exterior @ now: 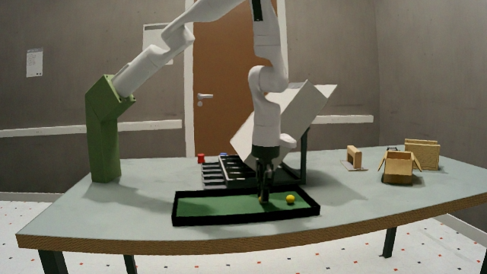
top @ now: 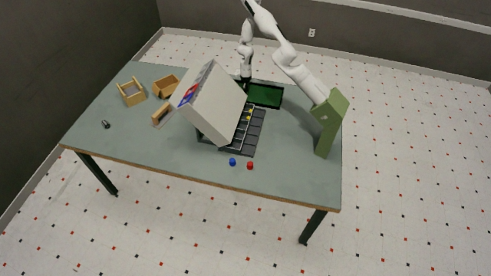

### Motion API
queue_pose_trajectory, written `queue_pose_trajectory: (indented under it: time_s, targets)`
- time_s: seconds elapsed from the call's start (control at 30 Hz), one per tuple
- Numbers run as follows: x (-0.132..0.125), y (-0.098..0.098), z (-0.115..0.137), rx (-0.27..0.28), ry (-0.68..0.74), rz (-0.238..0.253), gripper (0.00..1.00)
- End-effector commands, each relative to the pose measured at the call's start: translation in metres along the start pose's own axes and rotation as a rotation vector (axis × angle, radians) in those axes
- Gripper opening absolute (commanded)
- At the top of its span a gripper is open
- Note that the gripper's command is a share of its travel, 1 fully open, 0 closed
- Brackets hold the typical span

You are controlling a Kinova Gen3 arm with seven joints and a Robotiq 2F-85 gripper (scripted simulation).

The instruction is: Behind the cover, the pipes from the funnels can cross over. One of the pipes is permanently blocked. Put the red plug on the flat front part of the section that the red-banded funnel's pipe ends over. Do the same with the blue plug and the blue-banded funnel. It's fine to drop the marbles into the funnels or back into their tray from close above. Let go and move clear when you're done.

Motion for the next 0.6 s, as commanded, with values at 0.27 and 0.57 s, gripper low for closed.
queue_pose_trajectory:
  time_s: [0.27,0.57]
  targets:
    - [-0.0002,0.0077,0.001,0.0,0.0,-0.001,0.5]
    - [-0.0002,0.0077,0.001,0.0,0.0,-0.001,0.5]
Point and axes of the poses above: the point where the finger pads meet when closed, its own y axis out along the fingers, its own x axis across the jaws, z = x × y, the point moved 6 cm from there along -y, back along the fingers, and after that the axes turned 8 degrees about y, right-handed, at the moved point
